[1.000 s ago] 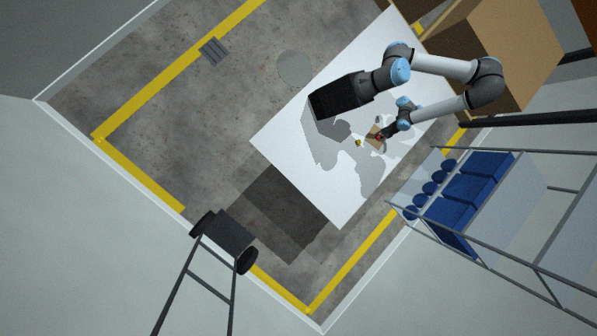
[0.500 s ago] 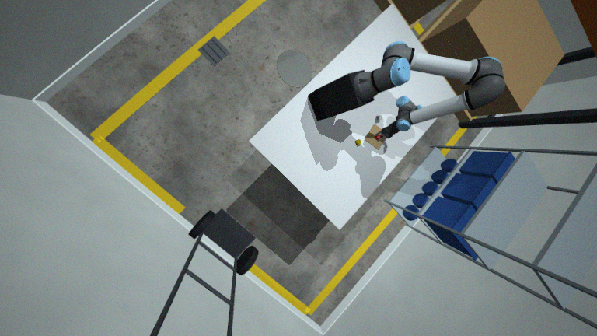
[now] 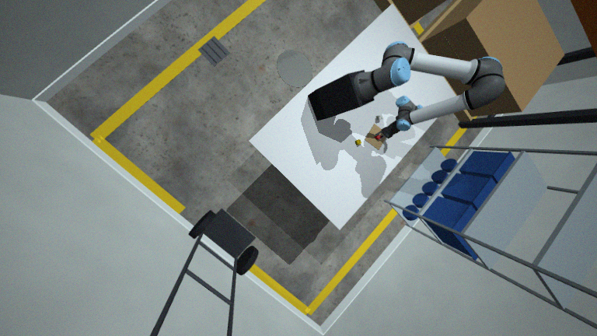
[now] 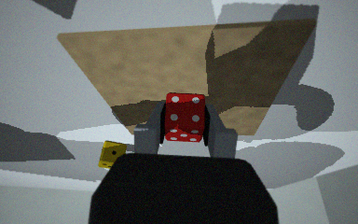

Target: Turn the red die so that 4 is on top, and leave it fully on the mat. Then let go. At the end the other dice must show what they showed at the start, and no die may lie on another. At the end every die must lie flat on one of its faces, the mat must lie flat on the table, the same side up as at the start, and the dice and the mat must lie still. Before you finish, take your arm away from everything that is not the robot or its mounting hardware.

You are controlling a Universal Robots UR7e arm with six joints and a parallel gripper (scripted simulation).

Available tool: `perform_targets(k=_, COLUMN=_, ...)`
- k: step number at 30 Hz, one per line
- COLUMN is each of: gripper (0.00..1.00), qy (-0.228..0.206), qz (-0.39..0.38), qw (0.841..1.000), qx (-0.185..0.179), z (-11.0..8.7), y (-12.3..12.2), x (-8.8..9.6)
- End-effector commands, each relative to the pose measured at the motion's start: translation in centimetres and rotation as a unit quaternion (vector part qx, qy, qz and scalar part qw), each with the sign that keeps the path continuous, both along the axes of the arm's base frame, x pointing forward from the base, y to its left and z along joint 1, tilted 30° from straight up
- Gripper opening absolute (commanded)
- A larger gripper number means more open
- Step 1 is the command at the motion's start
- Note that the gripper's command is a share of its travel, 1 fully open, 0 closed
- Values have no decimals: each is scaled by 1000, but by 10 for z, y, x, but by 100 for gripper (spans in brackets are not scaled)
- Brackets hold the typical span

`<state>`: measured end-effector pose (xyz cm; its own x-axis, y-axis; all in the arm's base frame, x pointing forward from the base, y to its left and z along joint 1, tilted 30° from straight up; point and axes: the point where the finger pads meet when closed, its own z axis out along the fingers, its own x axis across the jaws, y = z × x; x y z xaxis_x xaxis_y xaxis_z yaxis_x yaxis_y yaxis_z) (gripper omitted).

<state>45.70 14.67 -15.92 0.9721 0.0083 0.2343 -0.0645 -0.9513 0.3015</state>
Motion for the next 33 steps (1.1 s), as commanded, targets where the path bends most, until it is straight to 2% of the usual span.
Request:
perform_targets(k=1, gripper=57, qy=-1, qz=0, qw=1000, qx=0, z=0, y=0, x=0)
perform_targets(k=16, gripper=57, qy=-1, qz=0, qw=1000, qx=0, z=4, y=-2, x=-1)
perform_targets(k=33, gripper=57, qy=-1, qz=0, qw=1000, qx=0, z=52, y=-27, x=-12)
